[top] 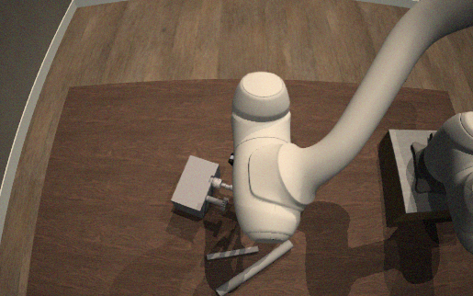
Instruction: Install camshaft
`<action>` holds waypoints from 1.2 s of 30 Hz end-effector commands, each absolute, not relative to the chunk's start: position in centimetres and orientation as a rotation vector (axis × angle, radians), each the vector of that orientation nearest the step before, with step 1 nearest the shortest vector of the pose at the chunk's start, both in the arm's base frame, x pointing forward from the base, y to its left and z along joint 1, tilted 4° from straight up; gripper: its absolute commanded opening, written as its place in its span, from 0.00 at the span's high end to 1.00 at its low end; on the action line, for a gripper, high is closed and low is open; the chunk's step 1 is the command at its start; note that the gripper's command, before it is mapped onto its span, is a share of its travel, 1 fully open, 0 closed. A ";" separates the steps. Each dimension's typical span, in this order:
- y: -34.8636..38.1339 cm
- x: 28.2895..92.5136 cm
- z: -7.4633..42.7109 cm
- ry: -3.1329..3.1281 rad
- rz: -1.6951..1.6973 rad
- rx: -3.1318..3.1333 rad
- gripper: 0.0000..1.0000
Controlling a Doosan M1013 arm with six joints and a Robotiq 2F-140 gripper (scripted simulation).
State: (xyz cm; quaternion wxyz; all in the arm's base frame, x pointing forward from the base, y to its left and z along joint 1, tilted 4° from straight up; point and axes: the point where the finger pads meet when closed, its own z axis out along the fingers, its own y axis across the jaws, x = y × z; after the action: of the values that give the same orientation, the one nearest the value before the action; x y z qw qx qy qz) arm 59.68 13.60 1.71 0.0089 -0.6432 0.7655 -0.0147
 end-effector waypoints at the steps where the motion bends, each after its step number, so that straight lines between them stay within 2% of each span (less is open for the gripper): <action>1: 13.6 59.8 1.8 2.398 -0.037 -1.998 0.95; 36: 13.4 60.5 1.8 2.398 -0.037 -1.999 0.95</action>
State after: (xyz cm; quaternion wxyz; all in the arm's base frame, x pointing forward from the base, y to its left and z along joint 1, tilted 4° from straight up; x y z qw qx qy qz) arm 60.20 13.51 1.73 0.0088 -0.6433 0.7654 -0.0148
